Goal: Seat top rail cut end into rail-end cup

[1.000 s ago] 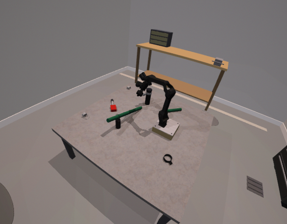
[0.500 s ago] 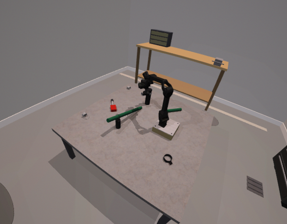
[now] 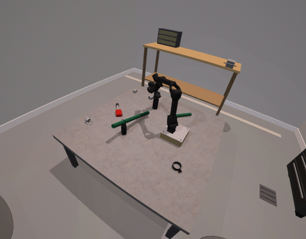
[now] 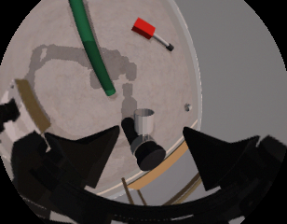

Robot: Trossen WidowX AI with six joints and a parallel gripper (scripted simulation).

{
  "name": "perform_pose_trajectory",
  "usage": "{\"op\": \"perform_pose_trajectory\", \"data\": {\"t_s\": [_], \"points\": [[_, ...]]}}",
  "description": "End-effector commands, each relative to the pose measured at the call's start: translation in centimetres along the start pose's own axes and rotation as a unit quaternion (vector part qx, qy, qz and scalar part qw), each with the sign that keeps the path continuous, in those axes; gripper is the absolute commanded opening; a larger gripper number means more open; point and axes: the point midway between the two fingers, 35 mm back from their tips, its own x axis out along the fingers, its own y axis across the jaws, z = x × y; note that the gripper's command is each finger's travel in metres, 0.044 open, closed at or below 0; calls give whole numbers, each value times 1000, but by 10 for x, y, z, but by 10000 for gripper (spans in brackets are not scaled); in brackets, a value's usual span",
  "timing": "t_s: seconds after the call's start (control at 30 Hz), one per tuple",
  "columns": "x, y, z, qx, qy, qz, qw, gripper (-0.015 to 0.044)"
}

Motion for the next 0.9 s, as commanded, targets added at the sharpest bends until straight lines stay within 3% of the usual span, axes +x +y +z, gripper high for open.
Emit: {"op": "perform_pose_trajectory", "data": {"t_s": [0.0,0.87], "points": [[15,9,0,-6,-3,3,1000,440],[52,12,0,-6,-3,2,1000,440]]}}
